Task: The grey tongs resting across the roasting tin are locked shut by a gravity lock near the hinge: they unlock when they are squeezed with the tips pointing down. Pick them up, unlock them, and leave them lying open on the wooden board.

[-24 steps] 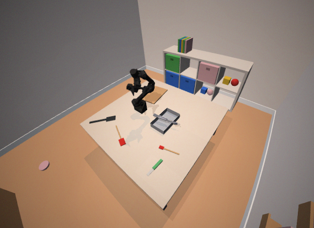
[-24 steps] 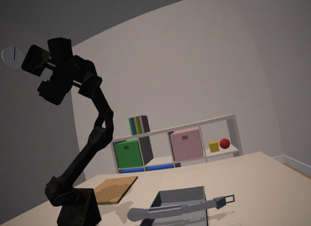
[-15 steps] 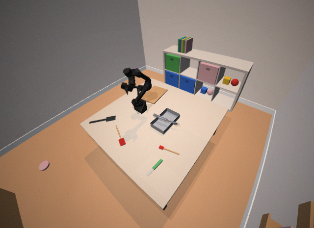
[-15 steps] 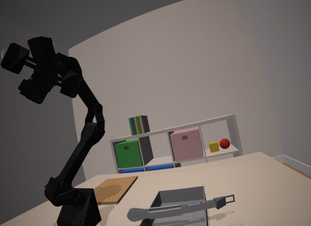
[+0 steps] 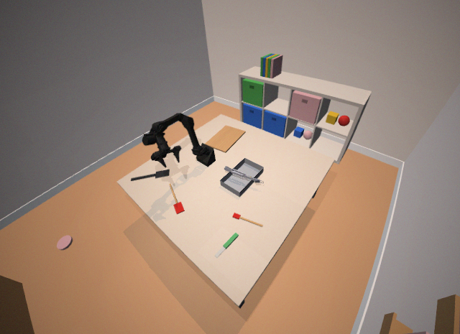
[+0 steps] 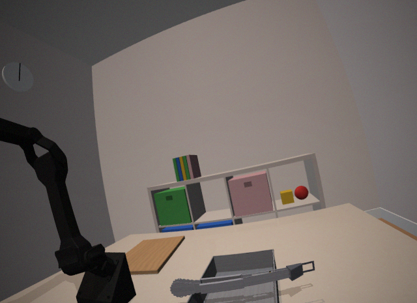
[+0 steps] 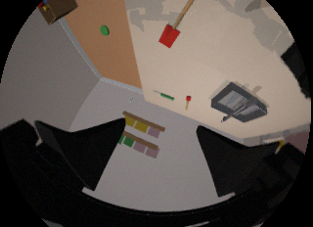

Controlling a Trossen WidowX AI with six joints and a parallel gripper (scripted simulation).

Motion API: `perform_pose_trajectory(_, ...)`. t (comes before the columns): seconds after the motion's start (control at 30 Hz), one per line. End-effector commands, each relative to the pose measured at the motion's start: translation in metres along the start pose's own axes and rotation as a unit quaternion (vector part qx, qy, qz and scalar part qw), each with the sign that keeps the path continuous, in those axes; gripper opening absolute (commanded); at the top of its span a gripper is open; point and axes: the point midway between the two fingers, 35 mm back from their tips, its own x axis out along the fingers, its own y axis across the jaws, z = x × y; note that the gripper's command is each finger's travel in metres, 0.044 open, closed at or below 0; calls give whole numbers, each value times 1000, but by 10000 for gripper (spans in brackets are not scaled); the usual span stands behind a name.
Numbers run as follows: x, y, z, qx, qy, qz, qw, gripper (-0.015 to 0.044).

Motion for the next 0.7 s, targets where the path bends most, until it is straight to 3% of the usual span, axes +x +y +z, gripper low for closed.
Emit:
perform_pose_trajectory(0.0,42,-4,19,-56,6,-71,996,440)
perform_pose_trajectory(0.17,119,-33,30,-176,20,-194,965,440)
perform_pose_trajectory(0.37,176,-80,8,-311,78,-275,906,440)
perform_pose_trajectory(0.53,224,-151,-15,-466,117,-360,800,440)
perform_pose_trajectory(0.67,247,-221,-33,-592,147,-422,671,440)
